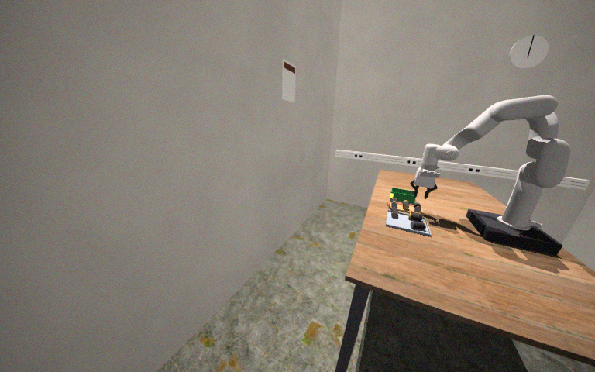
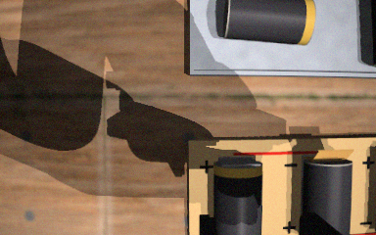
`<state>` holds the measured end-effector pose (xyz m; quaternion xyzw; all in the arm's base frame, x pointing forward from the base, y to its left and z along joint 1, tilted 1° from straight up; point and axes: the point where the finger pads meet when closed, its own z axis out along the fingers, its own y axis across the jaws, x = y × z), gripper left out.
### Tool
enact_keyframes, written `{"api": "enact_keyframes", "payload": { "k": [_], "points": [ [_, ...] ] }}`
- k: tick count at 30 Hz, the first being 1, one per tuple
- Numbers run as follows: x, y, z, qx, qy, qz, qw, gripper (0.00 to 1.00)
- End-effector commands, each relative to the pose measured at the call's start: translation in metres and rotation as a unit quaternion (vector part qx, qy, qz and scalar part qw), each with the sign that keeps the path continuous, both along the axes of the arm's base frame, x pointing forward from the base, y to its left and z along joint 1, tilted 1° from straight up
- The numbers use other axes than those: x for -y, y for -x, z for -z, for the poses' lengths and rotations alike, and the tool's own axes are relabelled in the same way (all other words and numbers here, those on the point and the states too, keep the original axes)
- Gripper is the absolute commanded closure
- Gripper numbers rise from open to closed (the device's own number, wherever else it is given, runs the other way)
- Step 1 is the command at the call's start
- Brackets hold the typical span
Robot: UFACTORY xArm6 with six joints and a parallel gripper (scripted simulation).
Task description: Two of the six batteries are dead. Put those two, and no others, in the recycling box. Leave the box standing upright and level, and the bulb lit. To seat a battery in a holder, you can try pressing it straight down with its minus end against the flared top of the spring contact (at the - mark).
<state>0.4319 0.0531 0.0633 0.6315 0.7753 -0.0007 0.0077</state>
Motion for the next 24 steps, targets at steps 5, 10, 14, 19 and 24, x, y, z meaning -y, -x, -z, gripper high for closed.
{"api": "enact_keyframes", "payload": {
  "k": [5,10,14,19,24],
  "points": [
    [0.0,-0.001,-0.002,0.002,0.0,0.0,1.0,0.49],
    [-0.001,-0.001,-0.041,0.002,0.0,0.0,1.0,0.49],
    [-0.001,-0.001,-0.051,0.002,0.0,0.0,1.0,0.49],
    [-0.002,-0.007,-0.051,0.002,0.0,0.0,1.0,0.49],
    [-0.01,-0.042,-0.051,0.002,0.0,0.0,1.0,0.49]
  ]
}}
